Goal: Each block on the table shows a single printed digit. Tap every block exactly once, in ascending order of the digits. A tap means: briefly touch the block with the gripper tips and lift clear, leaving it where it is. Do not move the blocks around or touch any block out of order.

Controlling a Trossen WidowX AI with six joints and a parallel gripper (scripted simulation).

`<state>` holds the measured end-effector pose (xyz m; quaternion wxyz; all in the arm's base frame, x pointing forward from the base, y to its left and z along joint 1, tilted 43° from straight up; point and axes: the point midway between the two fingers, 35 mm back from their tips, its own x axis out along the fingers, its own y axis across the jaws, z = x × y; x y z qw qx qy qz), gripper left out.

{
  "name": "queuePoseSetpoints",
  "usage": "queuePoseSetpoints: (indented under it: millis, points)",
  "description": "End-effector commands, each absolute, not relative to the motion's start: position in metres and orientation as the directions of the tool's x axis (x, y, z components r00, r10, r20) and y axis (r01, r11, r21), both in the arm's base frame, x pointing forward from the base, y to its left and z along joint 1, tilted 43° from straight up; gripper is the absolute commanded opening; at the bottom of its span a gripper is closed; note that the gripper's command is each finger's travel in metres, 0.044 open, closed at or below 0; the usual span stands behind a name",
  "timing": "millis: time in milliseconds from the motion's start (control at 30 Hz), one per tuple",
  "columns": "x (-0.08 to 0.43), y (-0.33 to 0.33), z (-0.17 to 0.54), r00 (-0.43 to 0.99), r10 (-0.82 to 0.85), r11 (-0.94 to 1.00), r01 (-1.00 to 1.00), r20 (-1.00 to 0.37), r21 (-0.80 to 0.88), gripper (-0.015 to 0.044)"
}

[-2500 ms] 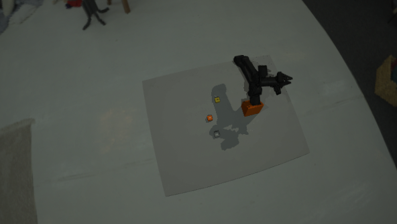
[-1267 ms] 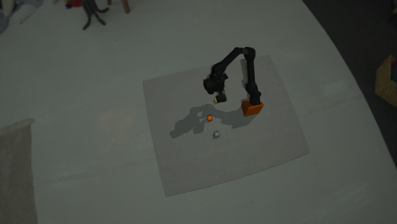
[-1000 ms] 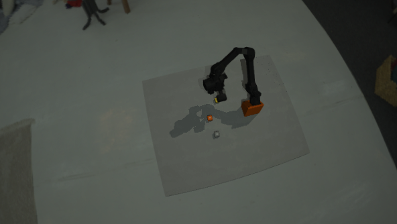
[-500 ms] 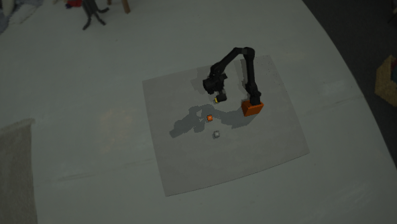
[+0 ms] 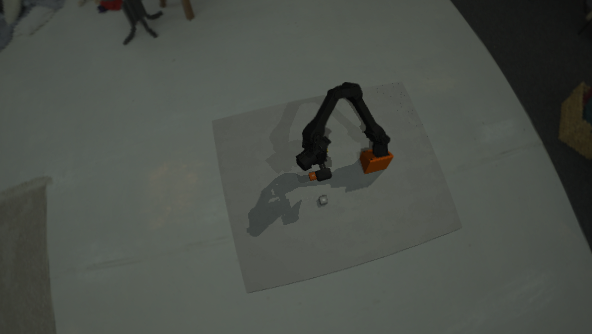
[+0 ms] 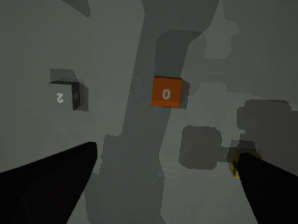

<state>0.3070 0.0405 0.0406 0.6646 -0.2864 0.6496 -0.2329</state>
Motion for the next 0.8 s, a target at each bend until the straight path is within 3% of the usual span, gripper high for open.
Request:
queuePoseSetpoints:
  millis: [0, 500, 767]
  points:
    - [0.310, 0.042, 0.041, 0.052, -0.678, 0.732, -0.043, -0.734, -0.680, 0.0400]
    - [0.311, 0.044, 0.040, 0.052, -0.677, 0.733, -0.043, -0.734, -0.679, 0.0400]
    - [0.312, 0.130, -0.037, 0.053, -0.672, 0.738, -0.043, -0.739, -0.674, 0.0400]
